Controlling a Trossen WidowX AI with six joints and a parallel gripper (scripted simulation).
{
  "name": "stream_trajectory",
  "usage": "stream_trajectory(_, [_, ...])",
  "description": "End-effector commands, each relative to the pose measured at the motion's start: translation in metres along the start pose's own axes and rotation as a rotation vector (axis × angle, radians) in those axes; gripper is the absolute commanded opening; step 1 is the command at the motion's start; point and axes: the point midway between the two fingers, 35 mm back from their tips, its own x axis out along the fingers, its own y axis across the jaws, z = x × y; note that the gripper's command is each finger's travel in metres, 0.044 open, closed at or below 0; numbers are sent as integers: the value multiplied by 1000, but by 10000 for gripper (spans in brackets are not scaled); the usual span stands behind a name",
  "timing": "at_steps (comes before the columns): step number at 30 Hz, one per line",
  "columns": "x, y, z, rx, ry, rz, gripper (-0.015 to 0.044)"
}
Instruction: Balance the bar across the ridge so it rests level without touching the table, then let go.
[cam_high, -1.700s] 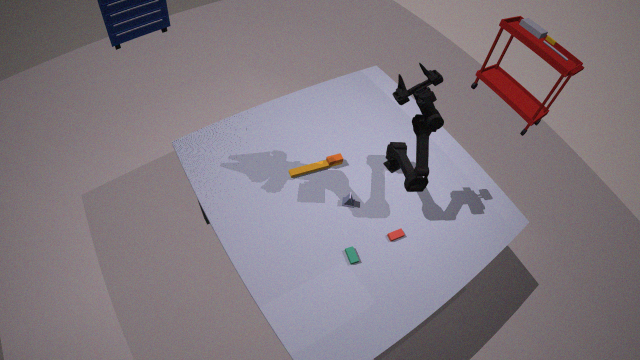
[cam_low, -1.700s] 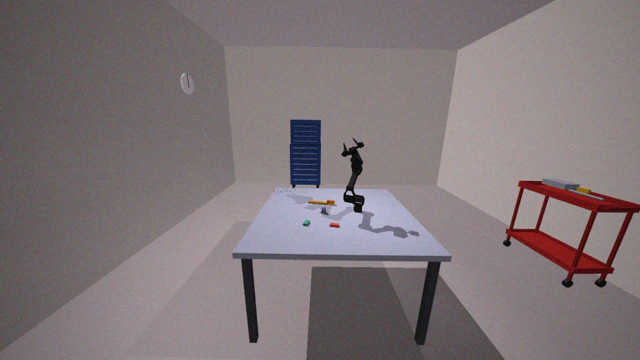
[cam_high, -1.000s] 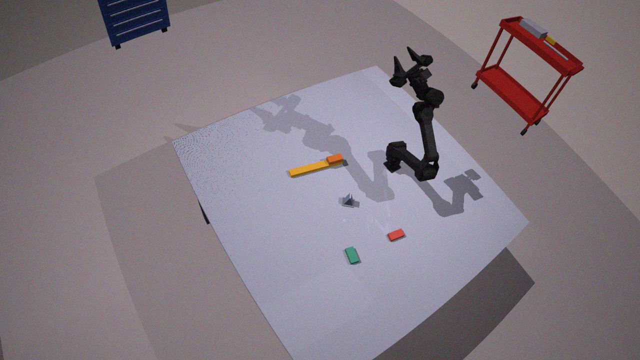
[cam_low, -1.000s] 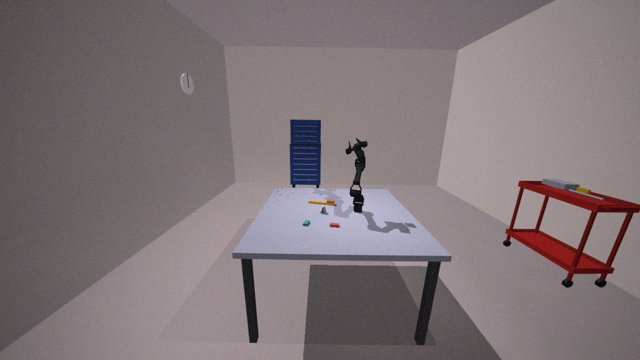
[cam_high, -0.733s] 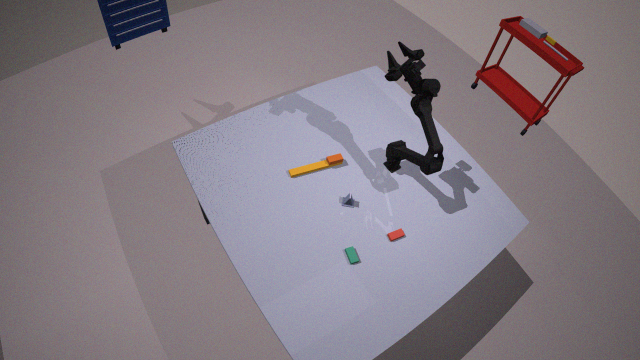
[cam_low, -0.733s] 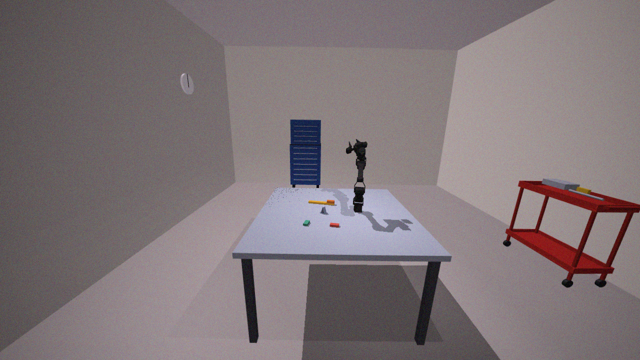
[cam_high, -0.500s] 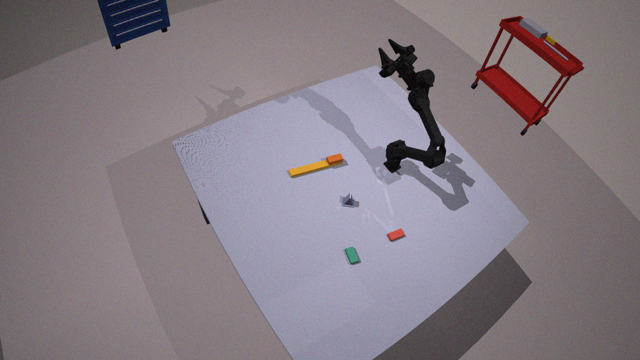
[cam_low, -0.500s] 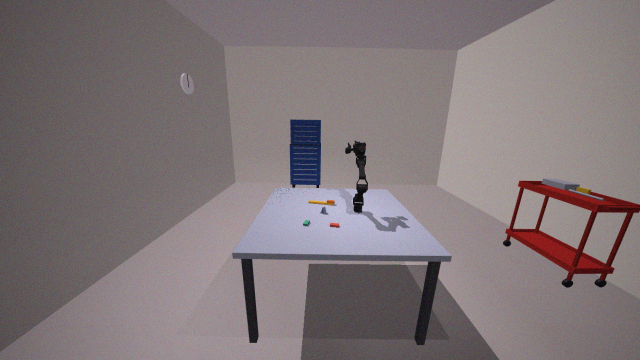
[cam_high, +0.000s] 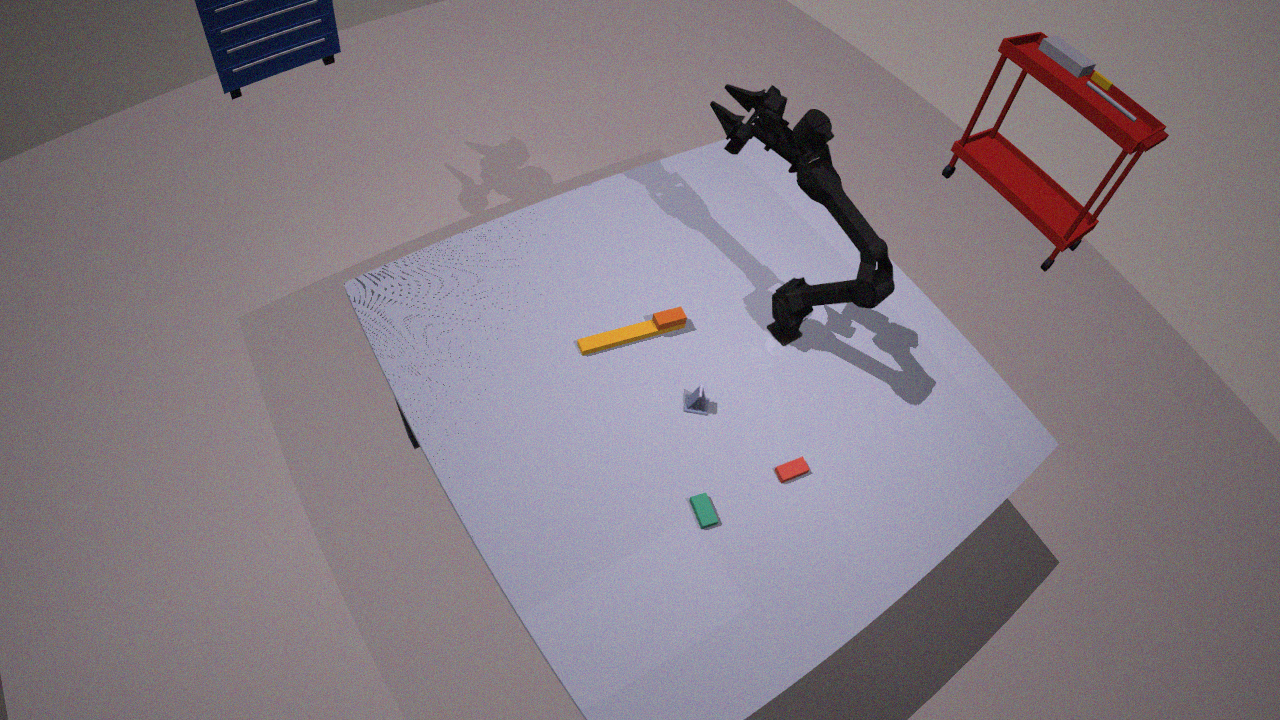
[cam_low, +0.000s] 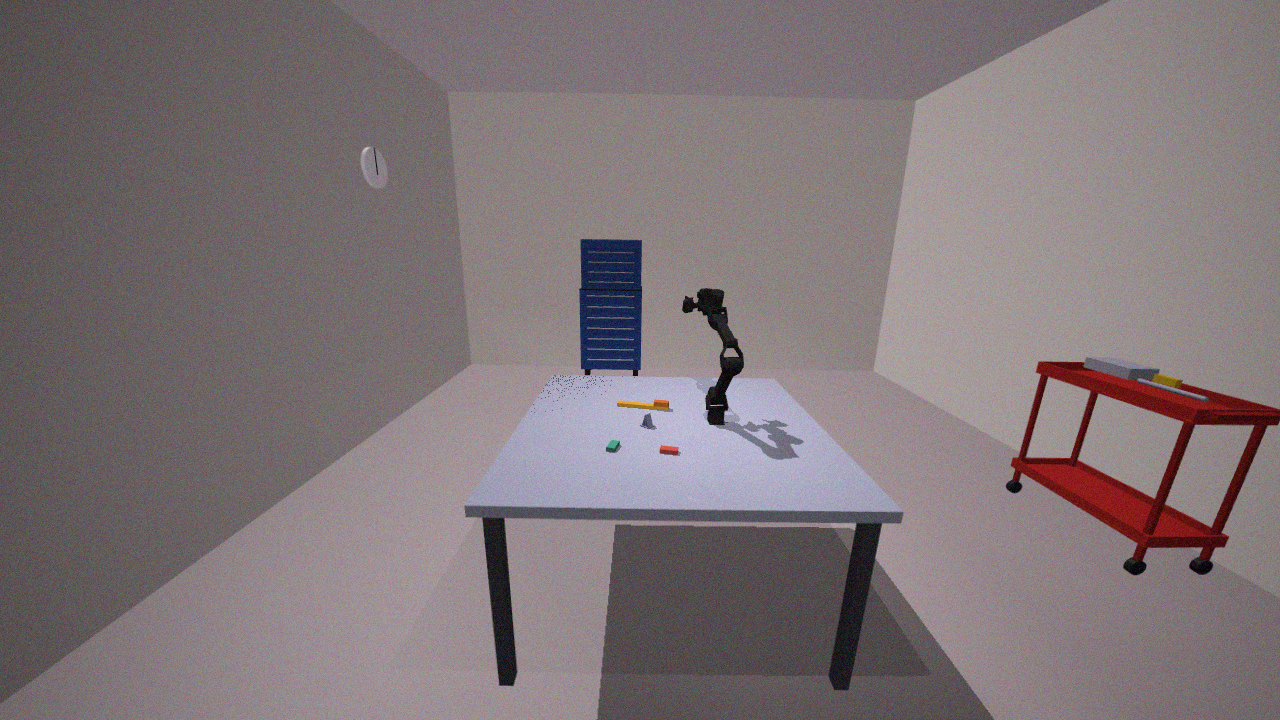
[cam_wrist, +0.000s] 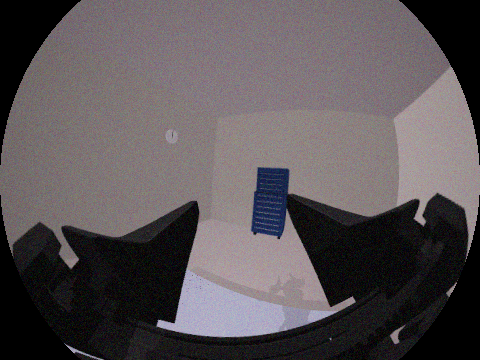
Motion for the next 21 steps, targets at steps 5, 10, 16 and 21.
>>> stream_trajectory(5, [32,20,-47,57,182,78,315])
stream_trajectory(10, [47,39,-77,77,295,137,315])
stream_trajectory(16, [57,66,-108,82,404,216,315])
stream_trajectory(21, [61,81,-126,84,477,255,315])
